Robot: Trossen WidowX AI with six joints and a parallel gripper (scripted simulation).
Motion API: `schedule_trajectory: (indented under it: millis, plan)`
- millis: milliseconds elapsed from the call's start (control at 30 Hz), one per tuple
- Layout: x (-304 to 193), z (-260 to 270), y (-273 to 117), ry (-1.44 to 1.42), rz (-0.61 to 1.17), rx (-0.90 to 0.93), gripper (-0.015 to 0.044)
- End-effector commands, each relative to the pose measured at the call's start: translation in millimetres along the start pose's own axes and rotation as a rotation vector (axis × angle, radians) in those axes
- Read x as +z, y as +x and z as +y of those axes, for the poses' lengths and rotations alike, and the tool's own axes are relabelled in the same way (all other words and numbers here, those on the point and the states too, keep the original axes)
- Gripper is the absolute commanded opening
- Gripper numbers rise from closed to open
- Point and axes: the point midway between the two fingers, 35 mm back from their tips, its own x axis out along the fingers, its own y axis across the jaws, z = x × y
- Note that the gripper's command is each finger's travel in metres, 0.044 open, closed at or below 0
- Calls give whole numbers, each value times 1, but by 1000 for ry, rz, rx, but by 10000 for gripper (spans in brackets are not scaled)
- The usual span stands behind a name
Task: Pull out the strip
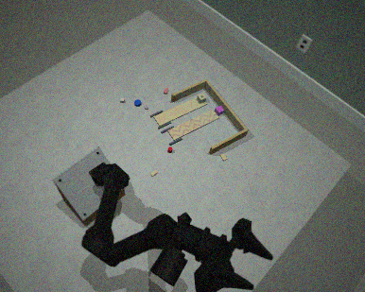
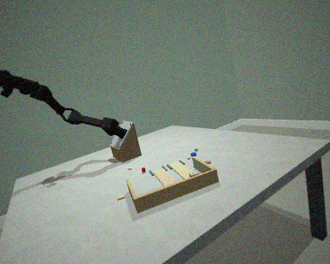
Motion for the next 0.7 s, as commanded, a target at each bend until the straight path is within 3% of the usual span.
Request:
schedule_trajectory:
  millis: [0,333,667]
  plan:
    - [-23,-60,-5,-151,38,-120,400]
    - [-76,-211,-55,-516,201,-418,400]
    - [-111,-347,-159,-912,481,-693,400]
